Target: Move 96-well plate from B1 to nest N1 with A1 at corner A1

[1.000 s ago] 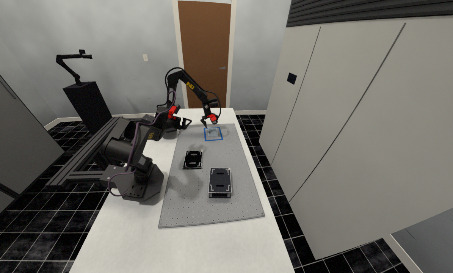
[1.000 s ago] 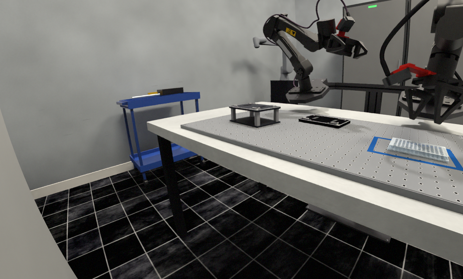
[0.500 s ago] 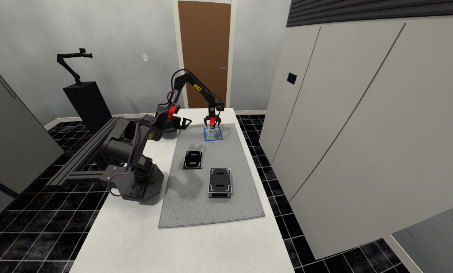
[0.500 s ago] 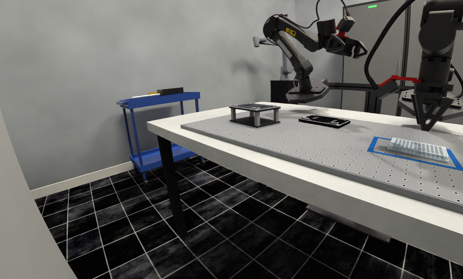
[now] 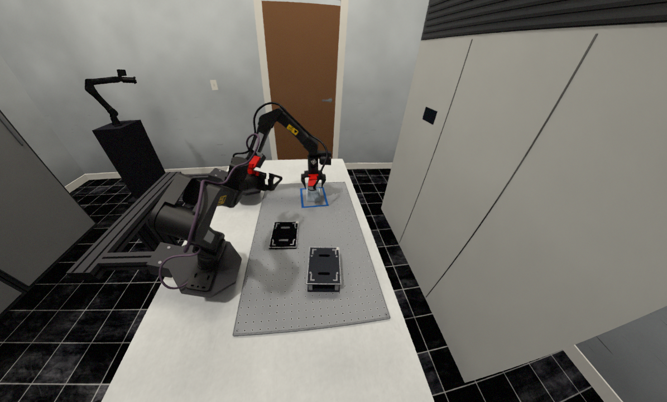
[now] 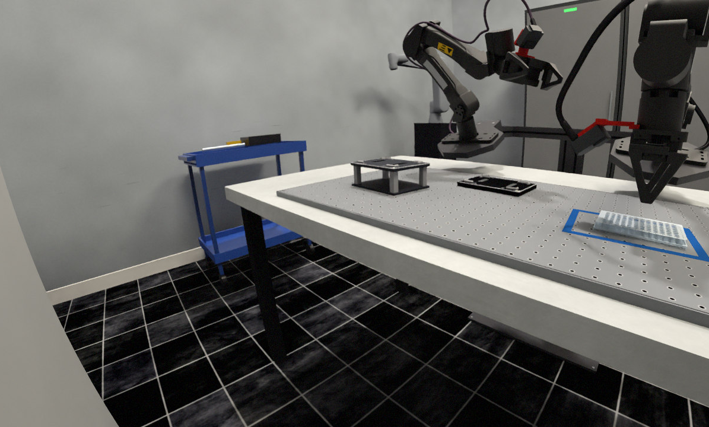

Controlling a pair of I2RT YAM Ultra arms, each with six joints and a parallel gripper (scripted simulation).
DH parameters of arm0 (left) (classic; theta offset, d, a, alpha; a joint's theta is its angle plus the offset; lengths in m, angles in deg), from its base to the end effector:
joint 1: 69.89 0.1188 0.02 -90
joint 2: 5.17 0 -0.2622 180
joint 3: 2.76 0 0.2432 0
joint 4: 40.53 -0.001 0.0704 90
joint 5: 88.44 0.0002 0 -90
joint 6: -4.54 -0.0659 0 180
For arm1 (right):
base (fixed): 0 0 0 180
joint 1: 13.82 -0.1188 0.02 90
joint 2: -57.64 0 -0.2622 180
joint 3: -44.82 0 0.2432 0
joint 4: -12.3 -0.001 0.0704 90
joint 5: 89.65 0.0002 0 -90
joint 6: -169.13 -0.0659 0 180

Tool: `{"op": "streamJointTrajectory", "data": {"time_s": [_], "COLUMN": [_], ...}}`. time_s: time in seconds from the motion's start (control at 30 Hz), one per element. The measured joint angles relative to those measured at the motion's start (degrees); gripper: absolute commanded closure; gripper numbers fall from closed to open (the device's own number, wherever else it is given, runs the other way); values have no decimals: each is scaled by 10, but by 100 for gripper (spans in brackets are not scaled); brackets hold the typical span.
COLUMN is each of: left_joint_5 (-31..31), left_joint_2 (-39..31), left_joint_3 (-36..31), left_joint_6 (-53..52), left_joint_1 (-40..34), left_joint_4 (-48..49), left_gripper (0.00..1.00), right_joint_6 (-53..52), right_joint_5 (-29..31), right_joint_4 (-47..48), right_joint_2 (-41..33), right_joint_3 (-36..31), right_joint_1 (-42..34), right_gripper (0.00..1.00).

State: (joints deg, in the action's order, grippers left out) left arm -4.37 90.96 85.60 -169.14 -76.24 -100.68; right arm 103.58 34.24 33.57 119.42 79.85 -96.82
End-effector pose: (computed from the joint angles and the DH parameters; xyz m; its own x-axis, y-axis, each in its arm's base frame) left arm 0.3387 -0.0298 0.2206 -0.0304 0.9981 0.0538 0.9232 0.0074 0.3842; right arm 0.0644 0.2316 0.2282 0.3024 -0.3562 -0.8841 -0.6933 0.5544 -0.4605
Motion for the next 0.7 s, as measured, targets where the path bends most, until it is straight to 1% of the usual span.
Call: {"op": "streamJointTrajectory", "data": {"time_s": [0.3, 0.7], "left_joint_5": [0, 0], "left_joint_2": [13, 29], "left_joint_3": [-21, -30], "left_joint_6": [-4, -6], "left_joint_1": [2, 5], "left_joint_4": [16, 48], "left_gripper": [0, 0], "right_joint_6": [0, 0], "right_joint_5": [0, 0], "right_joint_4": [0, 0], "right_joint_2": [0, 0], "right_joint_3": [0, 0], "right_joint_1": [0, 0], "right_gripper": [0, 0]}}
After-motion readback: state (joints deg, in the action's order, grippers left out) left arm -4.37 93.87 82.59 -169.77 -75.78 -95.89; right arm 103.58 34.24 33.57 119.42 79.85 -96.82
